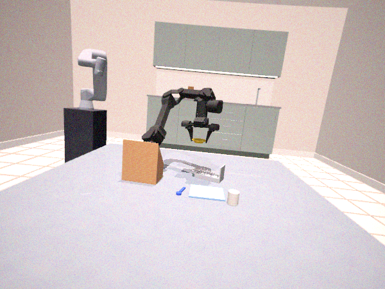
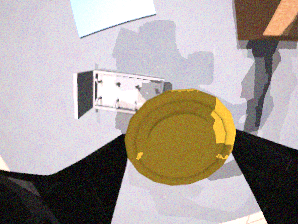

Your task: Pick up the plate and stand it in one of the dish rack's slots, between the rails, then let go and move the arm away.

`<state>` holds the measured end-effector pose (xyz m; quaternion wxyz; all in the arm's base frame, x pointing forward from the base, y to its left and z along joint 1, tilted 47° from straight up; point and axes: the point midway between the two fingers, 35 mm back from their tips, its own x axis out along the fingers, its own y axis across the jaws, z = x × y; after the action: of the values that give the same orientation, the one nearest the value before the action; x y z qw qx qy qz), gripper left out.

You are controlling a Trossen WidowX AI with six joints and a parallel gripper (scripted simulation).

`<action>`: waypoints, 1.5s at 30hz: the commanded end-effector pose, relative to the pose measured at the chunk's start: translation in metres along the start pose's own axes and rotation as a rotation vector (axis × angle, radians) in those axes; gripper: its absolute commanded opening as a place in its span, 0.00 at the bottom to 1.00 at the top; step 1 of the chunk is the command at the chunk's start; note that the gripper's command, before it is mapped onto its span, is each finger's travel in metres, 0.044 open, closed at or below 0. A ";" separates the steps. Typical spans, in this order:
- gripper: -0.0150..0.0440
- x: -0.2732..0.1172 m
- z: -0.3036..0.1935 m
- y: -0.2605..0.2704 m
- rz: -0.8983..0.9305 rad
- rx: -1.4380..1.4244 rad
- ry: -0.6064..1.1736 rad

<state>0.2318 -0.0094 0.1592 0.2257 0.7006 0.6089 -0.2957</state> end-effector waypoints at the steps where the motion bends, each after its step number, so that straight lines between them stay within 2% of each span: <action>1: 0.25 0.003 -0.009 -0.012 -0.001 0.113 0.004; 9: 0.25 0.007 -0.012 -0.020 -0.008 0.190 -0.009; 27: 0.25 0.057 0.026 -0.029 -0.120 -0.072 -0.404; 45: 0.25 0.089 0.053 -0.020 -0.095 -0.352 -0.767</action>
<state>0.2103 0.0219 0.0642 0.5146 0.4735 0.5661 -0.4365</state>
